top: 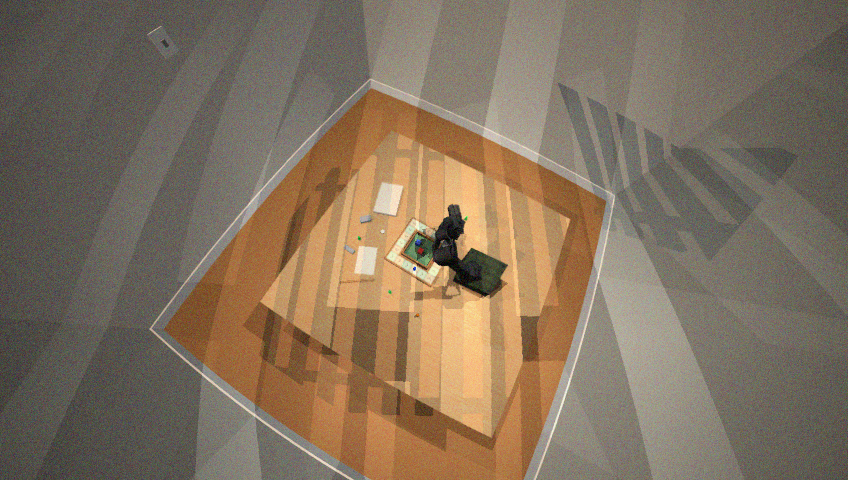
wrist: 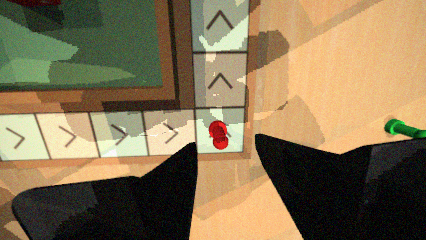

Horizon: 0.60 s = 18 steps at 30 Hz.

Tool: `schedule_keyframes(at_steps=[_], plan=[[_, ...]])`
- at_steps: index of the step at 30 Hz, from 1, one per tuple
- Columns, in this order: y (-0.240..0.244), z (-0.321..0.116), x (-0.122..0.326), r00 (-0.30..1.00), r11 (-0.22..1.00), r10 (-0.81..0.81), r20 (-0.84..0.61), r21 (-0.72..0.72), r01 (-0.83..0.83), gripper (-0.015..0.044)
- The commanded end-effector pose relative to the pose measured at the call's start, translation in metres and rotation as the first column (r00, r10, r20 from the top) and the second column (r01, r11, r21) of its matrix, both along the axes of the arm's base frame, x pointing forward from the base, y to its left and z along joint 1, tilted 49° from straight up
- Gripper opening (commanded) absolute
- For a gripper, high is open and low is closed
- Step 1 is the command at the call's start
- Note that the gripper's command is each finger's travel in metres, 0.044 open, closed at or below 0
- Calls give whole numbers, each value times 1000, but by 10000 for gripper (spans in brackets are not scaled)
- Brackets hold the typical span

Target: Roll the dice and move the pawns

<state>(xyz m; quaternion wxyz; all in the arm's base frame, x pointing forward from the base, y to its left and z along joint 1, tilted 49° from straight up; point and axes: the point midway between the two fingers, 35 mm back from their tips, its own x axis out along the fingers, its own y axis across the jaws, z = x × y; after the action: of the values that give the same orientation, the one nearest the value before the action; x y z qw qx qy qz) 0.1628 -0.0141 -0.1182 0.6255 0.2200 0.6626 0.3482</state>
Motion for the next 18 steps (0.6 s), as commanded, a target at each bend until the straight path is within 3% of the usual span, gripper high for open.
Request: schedule_keyframes(at_steps=[1, 17, 18], plan=[[7, -4, -2, 1000, 1000, -3, -6, 6, 3, 200], [24, -18, -7, 1000, 1000, -2, -6, 9, 2, 200], [24, -18, -7, 1000, 1000, -2, -6, 9, 2, 174]])
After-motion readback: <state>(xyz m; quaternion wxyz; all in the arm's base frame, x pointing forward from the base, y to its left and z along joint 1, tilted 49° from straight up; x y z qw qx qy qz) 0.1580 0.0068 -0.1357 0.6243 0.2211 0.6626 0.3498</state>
